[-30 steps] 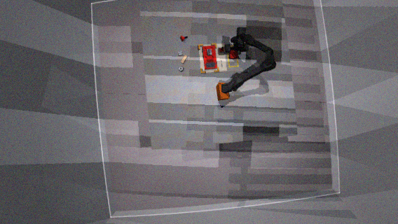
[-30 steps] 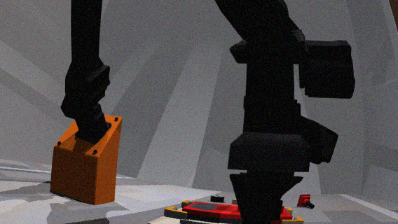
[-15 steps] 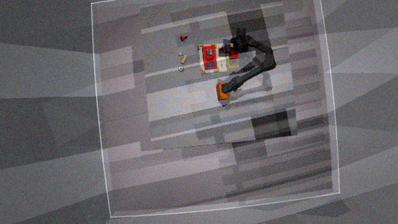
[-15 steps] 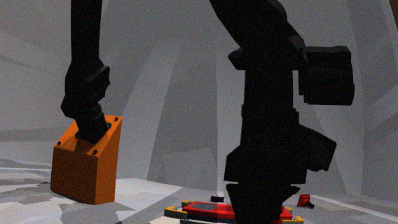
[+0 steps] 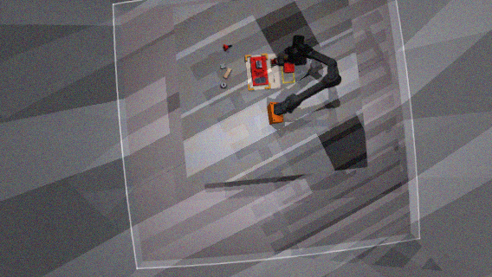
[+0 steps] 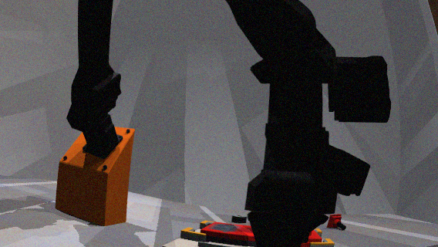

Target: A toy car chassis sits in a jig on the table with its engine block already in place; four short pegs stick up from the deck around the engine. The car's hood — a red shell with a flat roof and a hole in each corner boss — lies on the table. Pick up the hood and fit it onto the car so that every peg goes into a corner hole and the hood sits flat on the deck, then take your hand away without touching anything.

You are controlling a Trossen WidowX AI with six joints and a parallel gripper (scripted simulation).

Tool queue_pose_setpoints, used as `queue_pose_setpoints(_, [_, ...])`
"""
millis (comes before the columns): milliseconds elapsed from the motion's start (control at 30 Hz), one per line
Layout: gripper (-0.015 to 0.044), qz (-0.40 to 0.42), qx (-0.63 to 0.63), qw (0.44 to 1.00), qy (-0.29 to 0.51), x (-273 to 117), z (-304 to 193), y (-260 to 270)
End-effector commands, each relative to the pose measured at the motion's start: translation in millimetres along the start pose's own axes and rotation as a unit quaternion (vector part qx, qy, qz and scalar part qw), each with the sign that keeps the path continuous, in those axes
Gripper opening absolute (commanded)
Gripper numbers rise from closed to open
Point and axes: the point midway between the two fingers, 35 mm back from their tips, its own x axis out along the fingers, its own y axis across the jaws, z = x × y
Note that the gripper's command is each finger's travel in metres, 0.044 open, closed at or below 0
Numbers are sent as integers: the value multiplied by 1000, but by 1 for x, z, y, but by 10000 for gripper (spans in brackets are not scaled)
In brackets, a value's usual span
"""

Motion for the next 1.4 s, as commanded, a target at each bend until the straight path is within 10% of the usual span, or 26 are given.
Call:
queue_pose_setpoints(0, [440, 2, -1, 1000, 0, 2, 0, 1])
queue_pose_setpoints(533, [440, 2, -1, 1000, 0, 10, 0, 1])
queue_pose_setpoints(967, [275, 0, 0, 1000, 0, 8, 0, 0])
queue_pose_setpoints(1367, [0, 0, -1, 1000, 0, -15, 0, 0])
